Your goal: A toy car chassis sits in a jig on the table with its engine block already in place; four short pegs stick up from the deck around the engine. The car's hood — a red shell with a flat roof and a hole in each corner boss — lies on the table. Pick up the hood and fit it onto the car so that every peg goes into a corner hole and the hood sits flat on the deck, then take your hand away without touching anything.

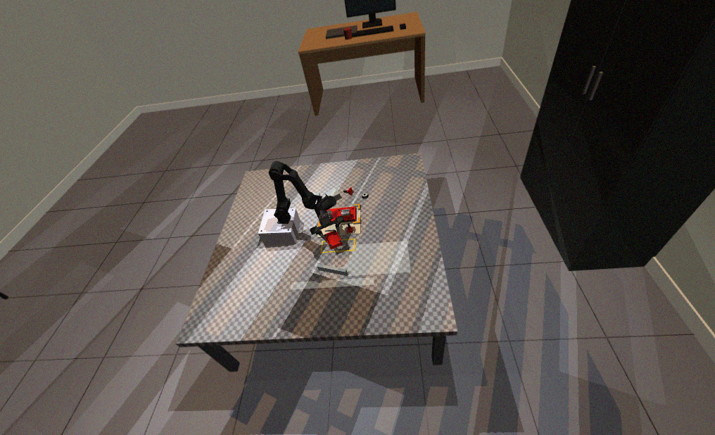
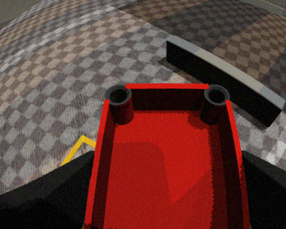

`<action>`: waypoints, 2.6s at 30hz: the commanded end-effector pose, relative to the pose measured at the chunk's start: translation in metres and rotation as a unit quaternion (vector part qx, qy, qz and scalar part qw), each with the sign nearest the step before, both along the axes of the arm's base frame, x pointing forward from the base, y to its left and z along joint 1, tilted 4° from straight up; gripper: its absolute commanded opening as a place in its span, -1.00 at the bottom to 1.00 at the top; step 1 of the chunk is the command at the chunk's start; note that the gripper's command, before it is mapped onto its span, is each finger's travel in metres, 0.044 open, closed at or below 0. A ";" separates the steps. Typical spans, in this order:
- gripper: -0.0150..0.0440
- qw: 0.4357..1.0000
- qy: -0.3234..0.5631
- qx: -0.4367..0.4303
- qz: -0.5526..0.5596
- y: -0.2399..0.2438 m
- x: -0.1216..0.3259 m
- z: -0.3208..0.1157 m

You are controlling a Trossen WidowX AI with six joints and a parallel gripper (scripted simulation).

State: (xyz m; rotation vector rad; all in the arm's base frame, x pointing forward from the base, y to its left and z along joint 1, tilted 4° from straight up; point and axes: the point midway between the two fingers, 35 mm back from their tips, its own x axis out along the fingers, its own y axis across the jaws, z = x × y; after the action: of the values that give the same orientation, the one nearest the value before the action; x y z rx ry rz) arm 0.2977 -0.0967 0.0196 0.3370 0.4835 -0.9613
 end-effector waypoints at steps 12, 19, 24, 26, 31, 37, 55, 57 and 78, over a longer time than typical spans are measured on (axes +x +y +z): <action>-0.49 0.994 0.077 -0.054 0.058 0.000 0.000 0.002; -0.49 0.976 0.152 -0.106 0.116 0.000 0.000 0.002; -0.49 0.956 0.205 -0.142 0.156 0.000 0.000 0.002; -0.49 0.946 0.226 -0.156 0.172 0.000 0.000 0.002; -0.49 0.917 0.279 -0.192 0.212 0.000 0.000 0.002; -0.49 0.874 0.339 -0.234 0.258 0.000 0.000 0.002; -0.49 0.697 0.500 -0.344 0.381 0.000 0.000 0.002; -0.49 0.674 0.515 -0.355 0.393 0.000 0.000 0.002; -0.49 0.439 0.627 -0.431 0.478 0.001 0.000 -0.002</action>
State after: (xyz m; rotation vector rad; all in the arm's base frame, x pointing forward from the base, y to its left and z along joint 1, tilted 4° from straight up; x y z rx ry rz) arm 0.2979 -0.0954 0.0190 -1.5841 1.2080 -0.0331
